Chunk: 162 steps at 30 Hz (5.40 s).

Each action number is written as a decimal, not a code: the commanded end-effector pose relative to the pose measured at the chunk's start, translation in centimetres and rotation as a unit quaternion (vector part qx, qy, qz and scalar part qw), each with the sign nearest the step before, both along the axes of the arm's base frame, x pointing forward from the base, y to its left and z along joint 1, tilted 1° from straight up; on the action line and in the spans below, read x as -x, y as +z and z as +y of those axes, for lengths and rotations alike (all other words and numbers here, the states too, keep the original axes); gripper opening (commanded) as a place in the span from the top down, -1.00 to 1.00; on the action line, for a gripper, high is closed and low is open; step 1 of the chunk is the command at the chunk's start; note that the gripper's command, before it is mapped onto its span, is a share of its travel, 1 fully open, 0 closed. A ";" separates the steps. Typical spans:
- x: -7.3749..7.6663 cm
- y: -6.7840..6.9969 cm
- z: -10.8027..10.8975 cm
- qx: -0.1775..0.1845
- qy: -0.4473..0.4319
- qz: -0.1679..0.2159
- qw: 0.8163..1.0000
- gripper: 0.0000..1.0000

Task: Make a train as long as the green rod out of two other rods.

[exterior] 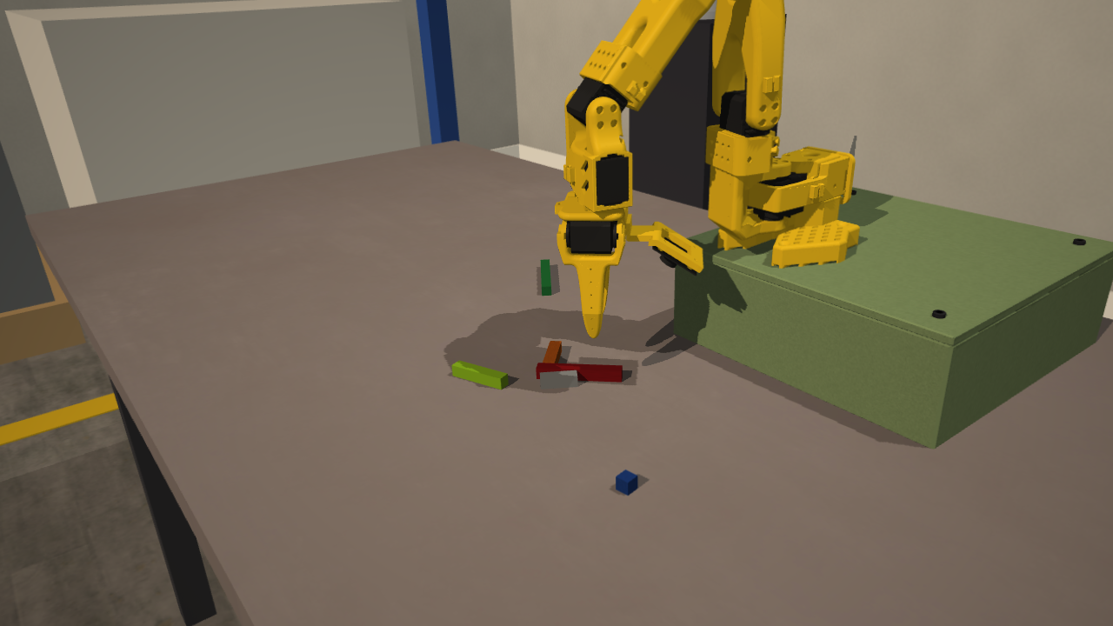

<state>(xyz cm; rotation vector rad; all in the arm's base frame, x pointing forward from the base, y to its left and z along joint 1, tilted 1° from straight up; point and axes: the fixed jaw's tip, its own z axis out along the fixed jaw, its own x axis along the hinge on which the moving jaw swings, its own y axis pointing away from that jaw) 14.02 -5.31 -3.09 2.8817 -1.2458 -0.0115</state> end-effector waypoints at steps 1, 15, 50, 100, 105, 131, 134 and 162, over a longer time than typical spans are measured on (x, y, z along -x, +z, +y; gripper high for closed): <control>0.0 0.3 -0.3 0.003 0.005 -0.012 1.000 0.63; 0.0 0.3 -0.3 0.003 0.005 -0.012 1.000 0.63; -0.2 -3.8 -0.3 0.003 0.005 -0.012 1.000 0.63; -0.1 -5.0 -0.2 0.002 0.005 -0.008 1.000 0.71; -0.1 -5.0 -0.2 0.002 0.005 -0.008 1.000 0.78; -0.1 -5.0 -0.2 0.002 0.005 -0.008 1.000 1.00; -0.1 -5.0 -0.2 0.002 0.005 -0.008 1.000 1.00; -0.2 -4.4 -0.1 0.002 0.005 -0.008 1.000 1.00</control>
